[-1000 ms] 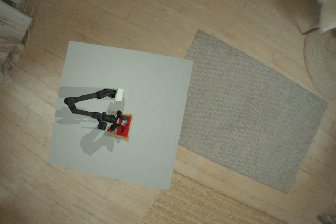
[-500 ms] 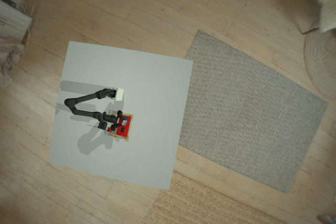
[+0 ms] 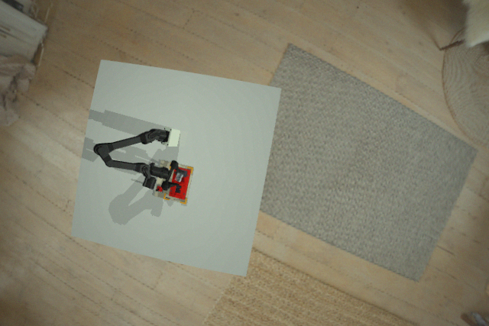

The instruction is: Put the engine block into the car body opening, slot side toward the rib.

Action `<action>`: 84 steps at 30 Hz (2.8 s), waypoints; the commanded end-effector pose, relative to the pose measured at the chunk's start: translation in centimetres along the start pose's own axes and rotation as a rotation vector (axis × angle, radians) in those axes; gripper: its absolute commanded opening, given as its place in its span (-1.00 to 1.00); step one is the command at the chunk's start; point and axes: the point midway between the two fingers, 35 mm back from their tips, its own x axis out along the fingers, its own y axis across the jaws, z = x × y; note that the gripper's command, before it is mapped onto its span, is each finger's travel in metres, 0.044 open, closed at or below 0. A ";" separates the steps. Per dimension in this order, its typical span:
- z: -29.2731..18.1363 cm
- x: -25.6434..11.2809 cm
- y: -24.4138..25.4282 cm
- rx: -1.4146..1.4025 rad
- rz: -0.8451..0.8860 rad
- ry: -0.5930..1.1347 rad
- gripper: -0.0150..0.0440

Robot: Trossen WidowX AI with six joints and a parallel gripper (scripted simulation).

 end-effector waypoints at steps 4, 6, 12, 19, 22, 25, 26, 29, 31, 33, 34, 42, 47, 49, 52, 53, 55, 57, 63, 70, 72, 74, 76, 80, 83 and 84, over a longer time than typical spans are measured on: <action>-0.1 -0.7 0.0 0.000 -0.001 -0.007 1.00; -0.2 -1.5 0.1 0.000 -0.002 -0.009 1.00; -0.4 -4.0 0.1 0.000 -0.002 -0.010 1.00; -0.6 -4.1 0.2 -0.004 0.002 -0.003 1.00; -0.6 -4.1 0.2 -0.004 0.002 -0.003 1.00; -0.6 -4.1 0.2 -0.004 0.002 -0.003 1.00; -0.6 -4.1 0.2 -0.004 0.002 -0.003 1.00; -0.6 -4.1 0.2 -0.004 0.002 -0.003 1.00; -0.6 -4.1 0.2 -0.004 0.002 -0.003 1.00; -0.6 -4.1 0.2 -0.004 0.002 -0.003 1.00; -0.6 -4.1 0.2 -0.004 0.002 -0.003 1.00; -0.7 -3.7 0.0 -0.112 -0.047 -0.064 1.00; -0.9 -3.4 -0.2 -0.237 -0.102 -0.130 1.00; -0.9 -3.2 -0.3 -0.288 -0.125 -0.156 1.00; -1.1 -3.1 -0.4 -0.365 -0.159 -0.194 1.00; -1.1 -3.0 -0.4 -0.391 -0.171 -0.207 1.00; -1.2 -3.0 -0.5 -0.444 -0.195 -0.232 1.00; -1.3 -2.9 -0.5 -0.497 -0.218 -0.257 1.00; -1.5 -2.8 -0.6 -0.659 -0.291 -0.332 1.00; -2.0 -2.8 -0.6 -0.852 -0.380 -0.418 1.00; -2.1 -2.9 -0.5 -0.908 -0.406 -0.442 1.00; -2.3 -2.9 -0.5 -0.965 -0.433 -0.466 1.00; -2.4 -3.0 -0.5 -1.021 -0.459 -0.490 1.00; -2.8 -3.1 -0.3 -1.134 -0.514 -0.539 1.00; -3.2 -3.2 -0.2 -1.220 -0.556 -0.575 1.00; -3.3 -3.2 -0.2 -1.248 -0.571 -0.587 1.00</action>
